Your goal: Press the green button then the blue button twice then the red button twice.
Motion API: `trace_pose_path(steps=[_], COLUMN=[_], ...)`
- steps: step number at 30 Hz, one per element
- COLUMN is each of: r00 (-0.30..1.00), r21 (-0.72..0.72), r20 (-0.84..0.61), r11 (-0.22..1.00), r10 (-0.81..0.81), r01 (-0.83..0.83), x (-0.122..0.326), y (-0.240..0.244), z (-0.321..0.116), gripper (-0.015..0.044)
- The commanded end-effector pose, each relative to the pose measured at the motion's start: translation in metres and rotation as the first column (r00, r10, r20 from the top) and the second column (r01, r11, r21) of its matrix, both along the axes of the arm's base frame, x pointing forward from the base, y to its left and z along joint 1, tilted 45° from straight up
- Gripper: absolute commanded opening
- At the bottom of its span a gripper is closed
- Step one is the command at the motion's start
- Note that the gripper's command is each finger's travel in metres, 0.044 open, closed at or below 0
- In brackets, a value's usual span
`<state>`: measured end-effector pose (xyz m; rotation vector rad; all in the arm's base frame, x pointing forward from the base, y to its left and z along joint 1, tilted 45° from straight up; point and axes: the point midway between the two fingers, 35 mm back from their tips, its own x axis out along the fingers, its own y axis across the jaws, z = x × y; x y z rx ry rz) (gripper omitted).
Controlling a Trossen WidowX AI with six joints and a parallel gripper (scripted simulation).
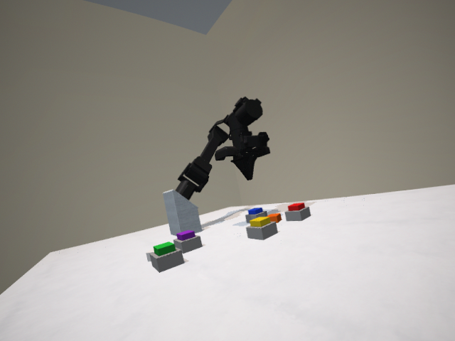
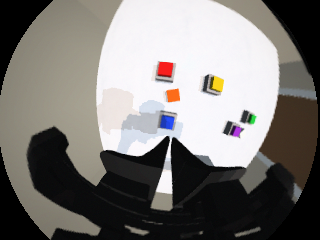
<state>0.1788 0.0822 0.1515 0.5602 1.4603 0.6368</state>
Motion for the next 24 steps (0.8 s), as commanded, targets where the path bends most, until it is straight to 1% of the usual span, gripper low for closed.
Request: trace_pose_path(steps=[1, 3, 9, 24], r00=[1.000, 1.000, 1.000, 1.000], r21=[0.010, 0.007, 0.013, 0.012], r20=[-0.018, -0.018, -0.016, -0.016], r11=[1.000, 1.000, 1.000, 1.000], r10=[-0.006, -0.006, -0.006, -0.005], r01=[0.006, 0.006, 0.006, 0.005], x=[-0.008, -0.007, -0.008, -0.007], y=[0.004, 0.009, 0.047, 0.060], z=[0.000, -0.005, -0.042, -0.056], gripper=[0.0020, 0.0020, 0.0020, 0.0020])
